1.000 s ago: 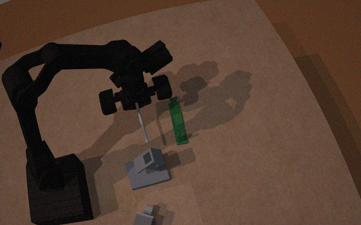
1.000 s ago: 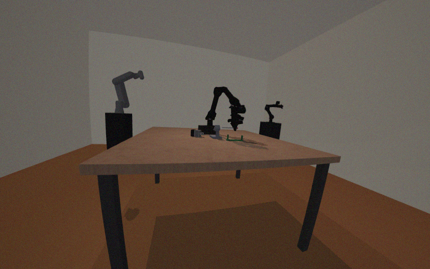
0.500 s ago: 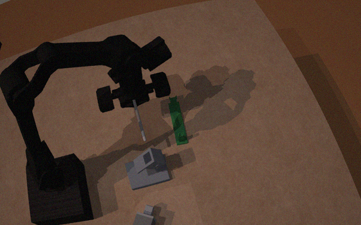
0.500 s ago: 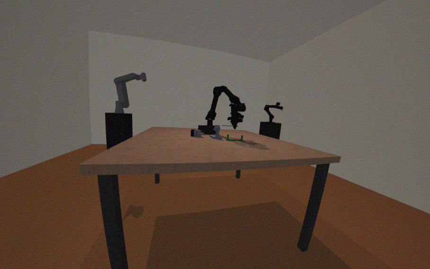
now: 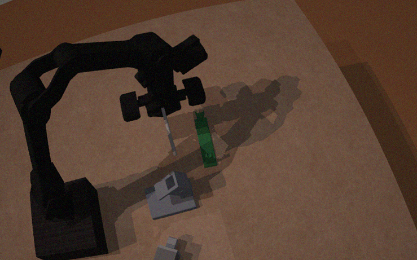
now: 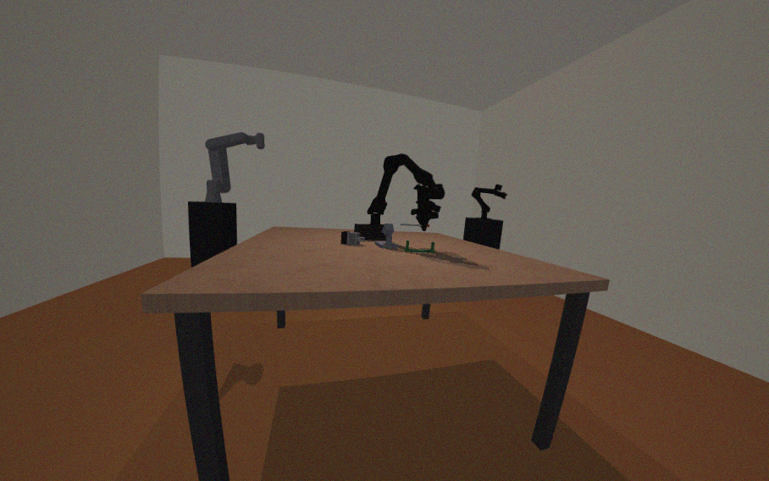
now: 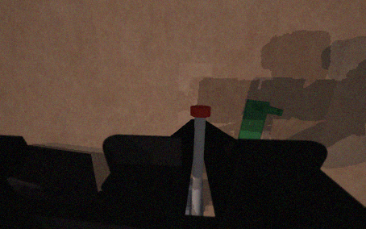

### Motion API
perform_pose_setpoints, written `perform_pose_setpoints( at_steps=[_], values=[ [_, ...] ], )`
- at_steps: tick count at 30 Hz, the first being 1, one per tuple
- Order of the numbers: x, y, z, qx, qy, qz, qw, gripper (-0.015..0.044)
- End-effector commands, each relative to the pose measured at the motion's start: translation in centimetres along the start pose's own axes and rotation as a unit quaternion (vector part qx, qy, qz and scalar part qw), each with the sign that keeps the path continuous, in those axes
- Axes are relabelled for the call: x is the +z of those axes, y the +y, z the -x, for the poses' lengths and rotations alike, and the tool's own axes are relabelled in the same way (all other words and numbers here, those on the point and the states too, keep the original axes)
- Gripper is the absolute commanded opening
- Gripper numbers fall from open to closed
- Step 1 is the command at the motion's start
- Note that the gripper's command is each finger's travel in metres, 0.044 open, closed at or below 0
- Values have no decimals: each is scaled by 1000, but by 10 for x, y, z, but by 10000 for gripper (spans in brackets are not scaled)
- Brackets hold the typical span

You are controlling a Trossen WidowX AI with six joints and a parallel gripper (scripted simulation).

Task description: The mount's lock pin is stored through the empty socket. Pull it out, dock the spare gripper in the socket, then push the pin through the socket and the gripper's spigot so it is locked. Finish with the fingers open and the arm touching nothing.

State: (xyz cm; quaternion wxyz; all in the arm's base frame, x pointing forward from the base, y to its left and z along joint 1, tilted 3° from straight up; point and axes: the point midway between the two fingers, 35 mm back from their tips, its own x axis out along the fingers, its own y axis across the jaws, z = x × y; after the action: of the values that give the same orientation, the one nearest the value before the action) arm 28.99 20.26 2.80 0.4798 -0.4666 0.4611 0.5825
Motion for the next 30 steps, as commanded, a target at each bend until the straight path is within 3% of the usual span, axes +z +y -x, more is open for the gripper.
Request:
perform_pose_setpoints(
  at_steps=[1,30],
  values=[
    [7,-13,3,-3,-1,-7,1000,0],
    [47,-86,6,-13,-6,-44,999,0]
  ],
)
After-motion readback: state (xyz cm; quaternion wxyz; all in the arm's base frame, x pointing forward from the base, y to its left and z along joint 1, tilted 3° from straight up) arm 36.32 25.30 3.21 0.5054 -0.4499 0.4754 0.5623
